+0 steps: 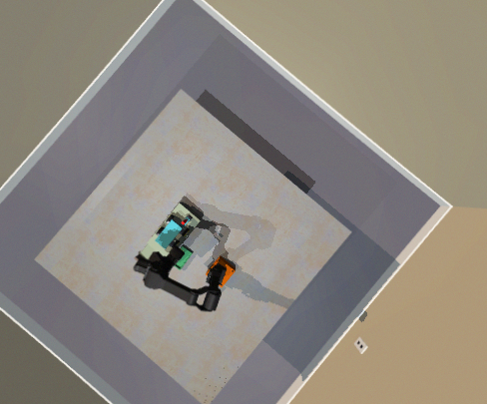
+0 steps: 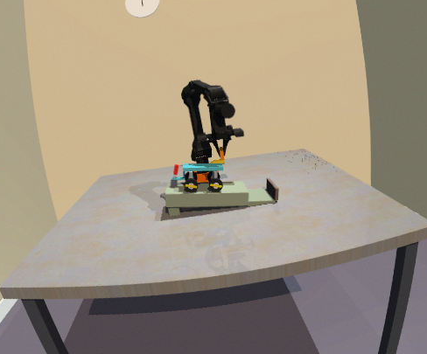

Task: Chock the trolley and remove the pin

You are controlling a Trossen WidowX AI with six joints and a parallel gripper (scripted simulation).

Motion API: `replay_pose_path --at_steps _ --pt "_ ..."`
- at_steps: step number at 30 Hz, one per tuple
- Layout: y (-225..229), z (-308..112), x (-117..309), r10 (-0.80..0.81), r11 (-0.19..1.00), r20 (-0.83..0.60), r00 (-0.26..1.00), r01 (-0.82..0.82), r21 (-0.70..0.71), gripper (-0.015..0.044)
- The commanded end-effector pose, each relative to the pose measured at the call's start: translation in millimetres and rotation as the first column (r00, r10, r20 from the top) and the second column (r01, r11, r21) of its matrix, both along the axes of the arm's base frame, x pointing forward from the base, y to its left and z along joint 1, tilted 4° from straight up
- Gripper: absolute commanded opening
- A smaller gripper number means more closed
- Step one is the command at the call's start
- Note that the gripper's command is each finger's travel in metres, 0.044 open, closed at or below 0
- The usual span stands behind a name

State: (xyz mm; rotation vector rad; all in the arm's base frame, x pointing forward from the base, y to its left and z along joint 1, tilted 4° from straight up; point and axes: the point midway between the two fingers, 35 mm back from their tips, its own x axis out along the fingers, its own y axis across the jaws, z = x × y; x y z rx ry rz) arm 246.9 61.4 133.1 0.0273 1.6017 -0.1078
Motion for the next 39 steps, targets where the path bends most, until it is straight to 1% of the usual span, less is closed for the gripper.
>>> replay_pose_path --at_steps 1,11,14,17,19,22,33,39 --pt "14.2 -2.0 5.0 -0.004 1.000 0.001 1.000 0.004 0.004 0.0000" --pt "57.1 -8.0 18.8 -0.004 1.000 0.002 1.000 0.004 0.008 0.0000" --pt "58.8 -8.3 19.0 -0.004 1.000 -0.002 1.000 0.004 -0.022 0.0000" --pt "63.0 -8.7 19.7 -0.002 0.996 -0.008 1.000 0.001 -0.093 0.0000" --pt "64.1 -8.7 19.9 -0.001 0.994 -0.008 1.000 0.000 -0.111 0.0000" --pt "64.1 -8.9 20.6 -0.001 0.994 -0.008 1.000 0.000 -0.111 0.0000" --pt "64.0 -16.2 49.1 -0.001 0.994 -0.006 1.000 0.000 -0.111 0.0000" --pt "63.0 -23.3 48.5 -0.001 0.994 -0.006 1.000 0.000 -0.111 0.0000"
